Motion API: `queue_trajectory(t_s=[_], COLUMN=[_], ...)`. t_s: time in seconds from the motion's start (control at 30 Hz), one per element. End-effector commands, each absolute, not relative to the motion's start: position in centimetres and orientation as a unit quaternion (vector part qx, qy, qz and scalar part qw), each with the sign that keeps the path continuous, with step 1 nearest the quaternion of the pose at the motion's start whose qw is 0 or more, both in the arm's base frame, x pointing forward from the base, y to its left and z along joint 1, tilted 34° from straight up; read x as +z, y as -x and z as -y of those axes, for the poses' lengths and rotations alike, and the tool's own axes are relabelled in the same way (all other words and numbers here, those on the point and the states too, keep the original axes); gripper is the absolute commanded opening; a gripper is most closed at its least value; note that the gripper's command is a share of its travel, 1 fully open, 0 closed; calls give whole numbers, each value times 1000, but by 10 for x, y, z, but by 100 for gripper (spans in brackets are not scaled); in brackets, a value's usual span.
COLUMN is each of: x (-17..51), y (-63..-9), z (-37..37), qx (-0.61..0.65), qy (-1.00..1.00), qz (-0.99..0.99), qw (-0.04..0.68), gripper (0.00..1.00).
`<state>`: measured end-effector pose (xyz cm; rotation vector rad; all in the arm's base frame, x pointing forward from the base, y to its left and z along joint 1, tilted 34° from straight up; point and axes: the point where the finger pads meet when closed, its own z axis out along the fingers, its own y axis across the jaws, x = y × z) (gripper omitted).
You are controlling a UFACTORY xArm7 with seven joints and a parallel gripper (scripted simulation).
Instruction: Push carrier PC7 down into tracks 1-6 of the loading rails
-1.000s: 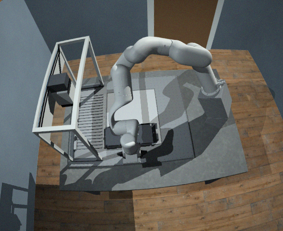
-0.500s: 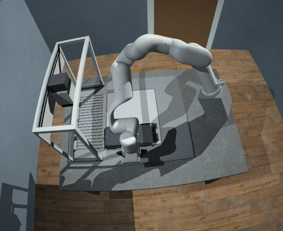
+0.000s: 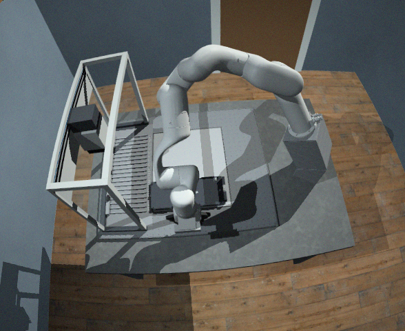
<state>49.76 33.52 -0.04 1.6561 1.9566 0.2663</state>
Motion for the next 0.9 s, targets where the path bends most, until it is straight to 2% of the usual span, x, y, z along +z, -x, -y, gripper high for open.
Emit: queue_trajectory(t_s=[0.0, 0.87], x=[8, 40], y=[-493, -473], z=[-340, -347], qx=[102, 102], qy=[-616, -616], qz=[-730, -730], qw=[278, 278], gripper=[100, 100])
